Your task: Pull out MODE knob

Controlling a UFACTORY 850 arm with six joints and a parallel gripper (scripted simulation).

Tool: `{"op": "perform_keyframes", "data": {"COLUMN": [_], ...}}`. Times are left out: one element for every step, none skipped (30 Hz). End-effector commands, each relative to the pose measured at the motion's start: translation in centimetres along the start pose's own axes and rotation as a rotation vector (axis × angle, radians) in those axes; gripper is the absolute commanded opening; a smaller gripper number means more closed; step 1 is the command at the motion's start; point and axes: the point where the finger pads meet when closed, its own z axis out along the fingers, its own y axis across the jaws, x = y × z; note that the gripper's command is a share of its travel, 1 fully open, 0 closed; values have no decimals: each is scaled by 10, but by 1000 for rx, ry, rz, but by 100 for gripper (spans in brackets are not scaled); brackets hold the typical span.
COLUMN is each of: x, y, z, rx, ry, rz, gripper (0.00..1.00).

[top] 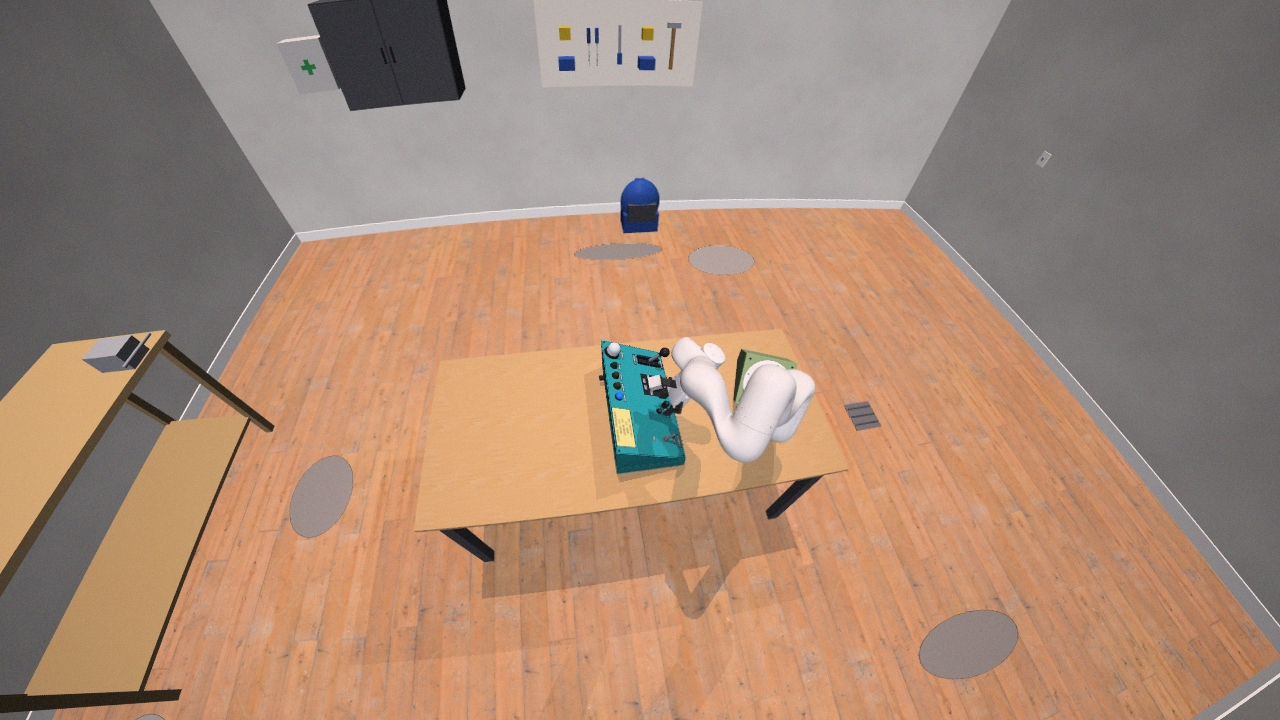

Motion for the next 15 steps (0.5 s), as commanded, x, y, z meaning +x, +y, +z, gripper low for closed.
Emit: {"op": "perform_keyframes", "data": {"x": [1,1,1,1,1,1,1,1,1,1,1,1,1,1,1], "y": [0,0,0,0,0,0,0,0,0,0,0,0,0,0,0], "z": [-26,-33,-41,-49,-56,-64,-71,-78,-85,-91,-91,-91,-97,-102,-106], "rx": [0,0,0,0,0,0,0,0,0,0,0,0,0,0,0], "ry": [1,1,1,1,1,1,1,1,1,1,1,1,1,1,1], "rz": [-1,-1,-1,-1,-1,-1,-1,-1,-1,-1,-1,-1,-1,-1,-1], "gripper": [76,76,76,76,76,76,76,76,76,76,76,76,76,76,76]}}
